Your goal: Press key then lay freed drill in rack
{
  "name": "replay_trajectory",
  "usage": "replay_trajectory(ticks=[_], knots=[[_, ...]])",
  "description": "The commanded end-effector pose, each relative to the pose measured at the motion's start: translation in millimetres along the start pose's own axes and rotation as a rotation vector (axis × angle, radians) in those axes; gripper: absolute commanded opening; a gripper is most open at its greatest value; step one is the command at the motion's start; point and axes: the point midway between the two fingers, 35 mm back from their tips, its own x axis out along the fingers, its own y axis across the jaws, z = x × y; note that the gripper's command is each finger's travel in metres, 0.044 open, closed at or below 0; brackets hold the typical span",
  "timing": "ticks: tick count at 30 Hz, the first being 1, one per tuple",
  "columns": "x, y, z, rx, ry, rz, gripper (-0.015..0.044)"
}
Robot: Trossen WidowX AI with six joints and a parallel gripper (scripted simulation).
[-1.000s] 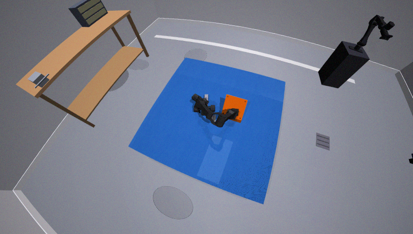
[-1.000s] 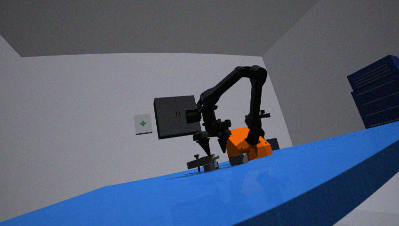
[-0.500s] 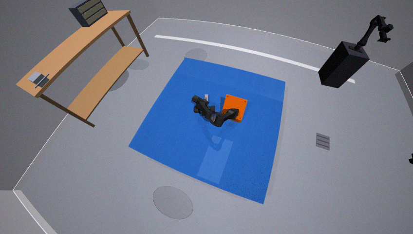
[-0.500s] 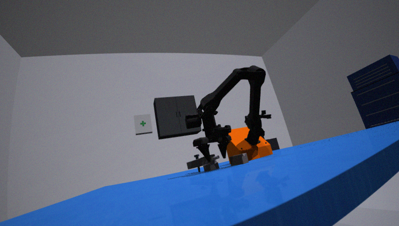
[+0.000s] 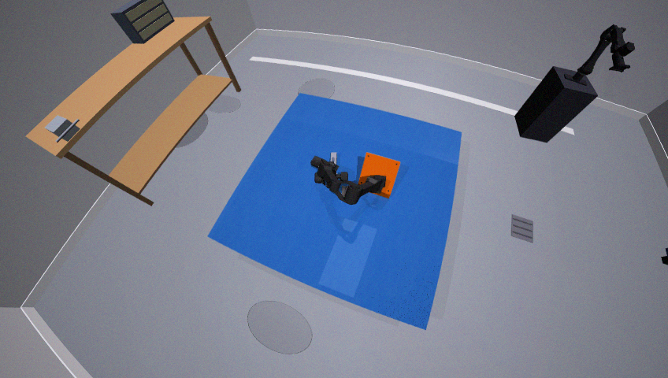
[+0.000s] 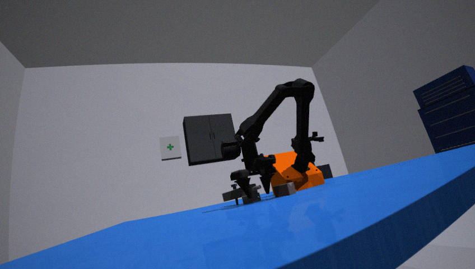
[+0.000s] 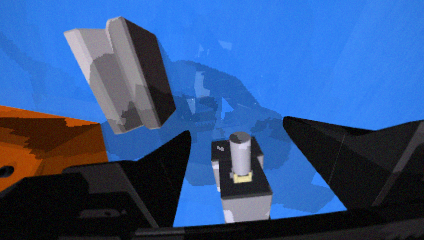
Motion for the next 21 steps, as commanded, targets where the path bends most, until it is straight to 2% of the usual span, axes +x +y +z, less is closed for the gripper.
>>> replay_trajectory(ticks=[1, 14, 21], knots=[[-0.3, -0.1, 0.0, 0.0, 0.0, 0.0, 0.0387], [-0.3, -0.1, 0.0, 0.0, 0.0, 0.0, 0.0046], [-0.3, -0.1, 0.0, 0.0, 0.0, 0.0, 0.0]])
